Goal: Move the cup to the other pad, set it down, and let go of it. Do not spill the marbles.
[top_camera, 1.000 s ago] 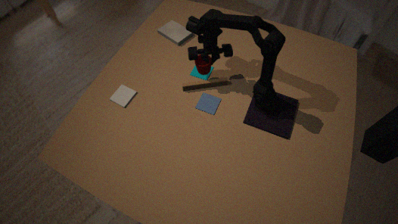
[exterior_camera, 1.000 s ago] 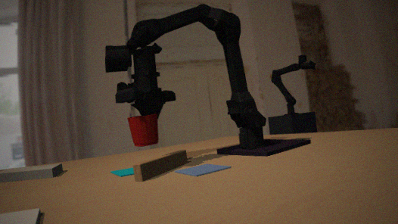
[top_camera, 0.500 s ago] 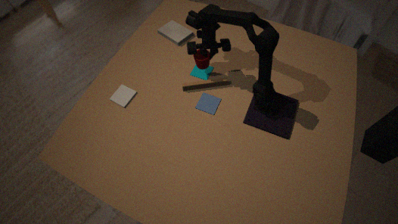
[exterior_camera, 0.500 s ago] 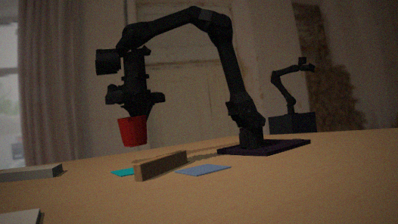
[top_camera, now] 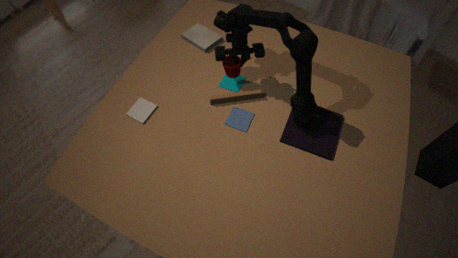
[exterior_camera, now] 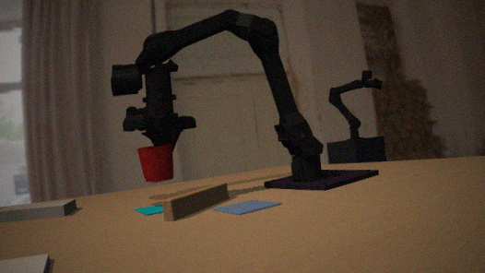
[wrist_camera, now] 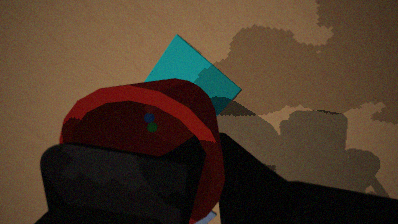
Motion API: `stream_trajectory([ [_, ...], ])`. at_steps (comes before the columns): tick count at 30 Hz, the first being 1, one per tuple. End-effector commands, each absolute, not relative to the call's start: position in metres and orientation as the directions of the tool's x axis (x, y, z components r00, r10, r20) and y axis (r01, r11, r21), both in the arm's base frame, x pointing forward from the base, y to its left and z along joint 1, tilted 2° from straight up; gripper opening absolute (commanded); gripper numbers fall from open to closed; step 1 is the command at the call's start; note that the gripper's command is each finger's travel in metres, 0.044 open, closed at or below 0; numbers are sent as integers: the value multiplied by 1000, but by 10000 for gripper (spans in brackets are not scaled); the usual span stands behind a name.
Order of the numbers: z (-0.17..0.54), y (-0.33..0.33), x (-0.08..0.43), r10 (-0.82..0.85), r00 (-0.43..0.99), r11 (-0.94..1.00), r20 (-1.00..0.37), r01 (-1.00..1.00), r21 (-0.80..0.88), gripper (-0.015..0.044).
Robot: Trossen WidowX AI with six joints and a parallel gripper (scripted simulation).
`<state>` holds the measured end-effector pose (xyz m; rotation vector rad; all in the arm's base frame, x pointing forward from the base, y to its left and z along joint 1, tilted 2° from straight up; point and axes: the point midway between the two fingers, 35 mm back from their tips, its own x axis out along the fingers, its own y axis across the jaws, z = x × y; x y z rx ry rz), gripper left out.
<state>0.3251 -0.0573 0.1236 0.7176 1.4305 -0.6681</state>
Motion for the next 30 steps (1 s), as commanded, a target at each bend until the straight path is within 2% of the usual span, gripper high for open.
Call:
stream_trajectory([
  [1,118,-57,325,21,33,632,-999,774,39,0],
  [30,78,-58,328,21,33,632,-999,774,39,0],
])
